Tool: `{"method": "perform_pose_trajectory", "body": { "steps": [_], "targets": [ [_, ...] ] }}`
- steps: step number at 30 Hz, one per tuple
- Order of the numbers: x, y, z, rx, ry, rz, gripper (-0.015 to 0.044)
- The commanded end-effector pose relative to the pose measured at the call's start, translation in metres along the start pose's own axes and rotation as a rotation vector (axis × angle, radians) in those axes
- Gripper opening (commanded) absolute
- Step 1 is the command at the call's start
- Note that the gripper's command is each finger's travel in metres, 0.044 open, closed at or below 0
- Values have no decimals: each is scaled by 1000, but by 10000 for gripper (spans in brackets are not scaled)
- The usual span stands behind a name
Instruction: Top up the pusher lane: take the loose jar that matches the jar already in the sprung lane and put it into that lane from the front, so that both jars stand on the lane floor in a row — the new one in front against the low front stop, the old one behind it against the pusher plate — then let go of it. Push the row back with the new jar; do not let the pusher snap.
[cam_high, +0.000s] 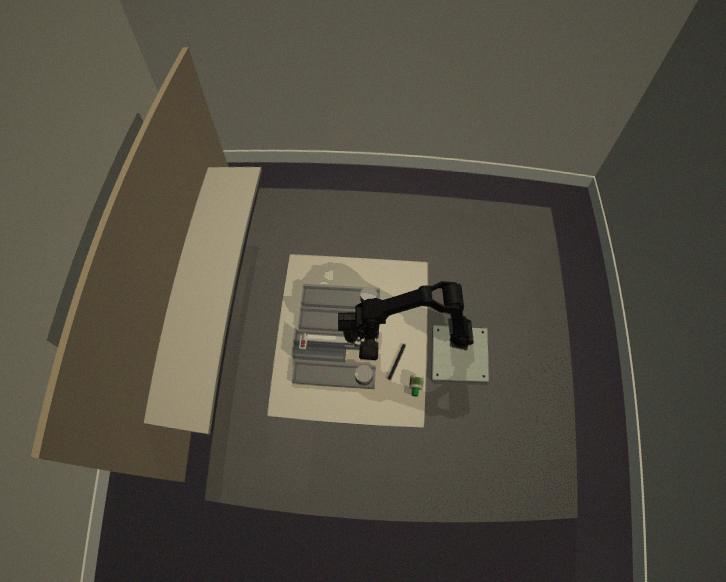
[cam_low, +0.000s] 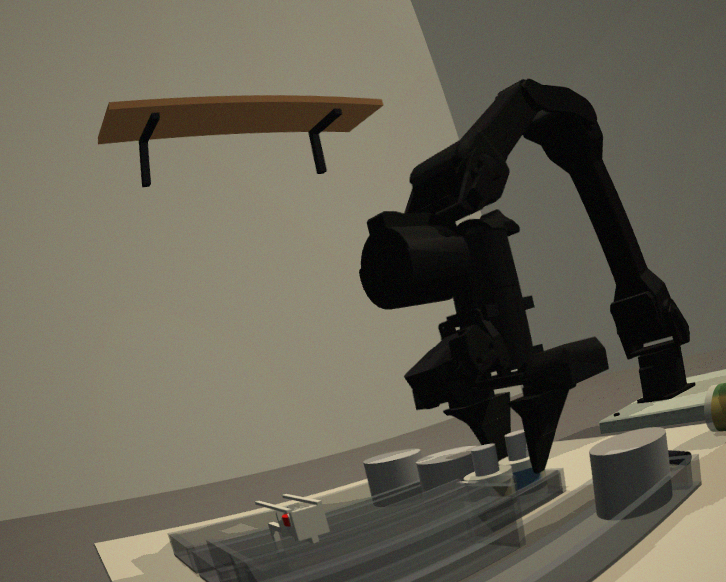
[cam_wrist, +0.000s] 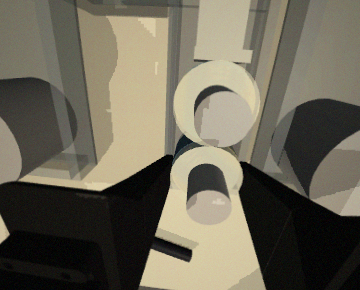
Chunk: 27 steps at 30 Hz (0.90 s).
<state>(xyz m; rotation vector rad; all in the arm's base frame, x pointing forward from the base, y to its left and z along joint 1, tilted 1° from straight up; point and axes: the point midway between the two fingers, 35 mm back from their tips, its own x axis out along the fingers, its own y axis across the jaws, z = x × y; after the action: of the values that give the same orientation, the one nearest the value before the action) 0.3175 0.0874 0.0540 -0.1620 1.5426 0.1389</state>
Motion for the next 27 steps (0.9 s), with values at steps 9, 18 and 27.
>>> {"method": "perform_pose_trajectory", "body": {
  "steps": [9, 18, 27],
  "targets": [
    [-1, 0, 0, -3, 0, 0, 290],
    [-20, 0, 0, -3, 0, 1, 290],
    [-21, 0, -11, -3, 1, 1, 290]
  ]
}}
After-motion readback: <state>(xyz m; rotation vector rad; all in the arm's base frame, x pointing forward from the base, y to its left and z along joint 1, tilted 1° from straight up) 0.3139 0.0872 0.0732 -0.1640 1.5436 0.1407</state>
